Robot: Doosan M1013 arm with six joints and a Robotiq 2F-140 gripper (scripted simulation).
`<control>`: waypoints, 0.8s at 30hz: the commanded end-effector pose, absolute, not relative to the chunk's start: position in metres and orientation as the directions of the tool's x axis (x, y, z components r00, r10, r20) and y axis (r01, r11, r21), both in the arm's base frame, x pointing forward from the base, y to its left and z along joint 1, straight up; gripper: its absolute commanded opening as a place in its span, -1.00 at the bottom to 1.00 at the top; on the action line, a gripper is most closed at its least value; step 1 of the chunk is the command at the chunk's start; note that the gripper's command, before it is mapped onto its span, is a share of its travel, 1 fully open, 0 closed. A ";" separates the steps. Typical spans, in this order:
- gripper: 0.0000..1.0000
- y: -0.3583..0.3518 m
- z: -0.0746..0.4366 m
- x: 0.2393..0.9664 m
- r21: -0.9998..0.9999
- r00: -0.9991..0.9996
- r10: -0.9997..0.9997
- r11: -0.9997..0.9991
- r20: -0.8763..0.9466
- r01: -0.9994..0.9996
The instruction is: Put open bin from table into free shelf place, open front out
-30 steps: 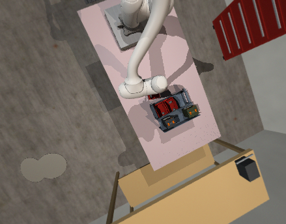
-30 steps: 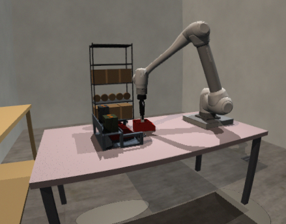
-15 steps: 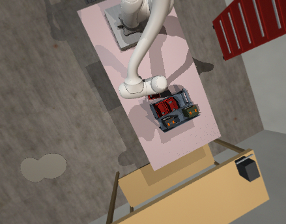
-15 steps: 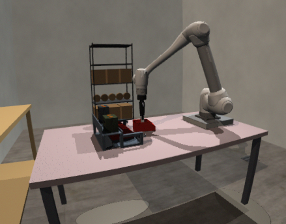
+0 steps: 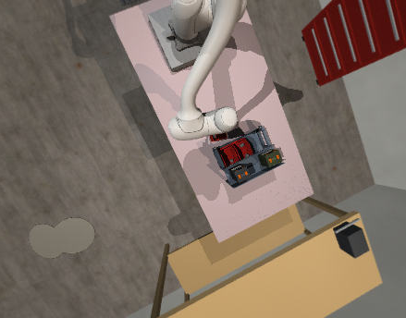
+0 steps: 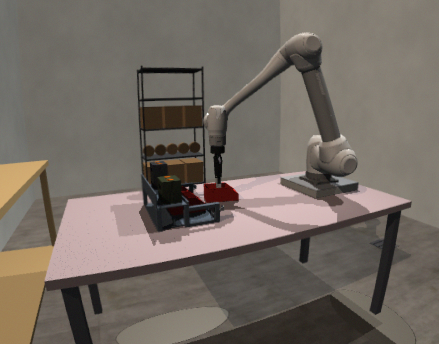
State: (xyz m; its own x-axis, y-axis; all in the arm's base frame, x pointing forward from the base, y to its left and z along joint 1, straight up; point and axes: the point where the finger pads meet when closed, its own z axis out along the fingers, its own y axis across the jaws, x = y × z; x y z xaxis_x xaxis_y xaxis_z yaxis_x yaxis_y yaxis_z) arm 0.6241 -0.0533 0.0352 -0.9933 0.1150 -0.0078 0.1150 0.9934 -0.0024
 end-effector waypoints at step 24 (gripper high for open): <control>-1.00 -0.053 0.035 0.624 -0.002 -0.993 0.115 0.993 -0.008 0.115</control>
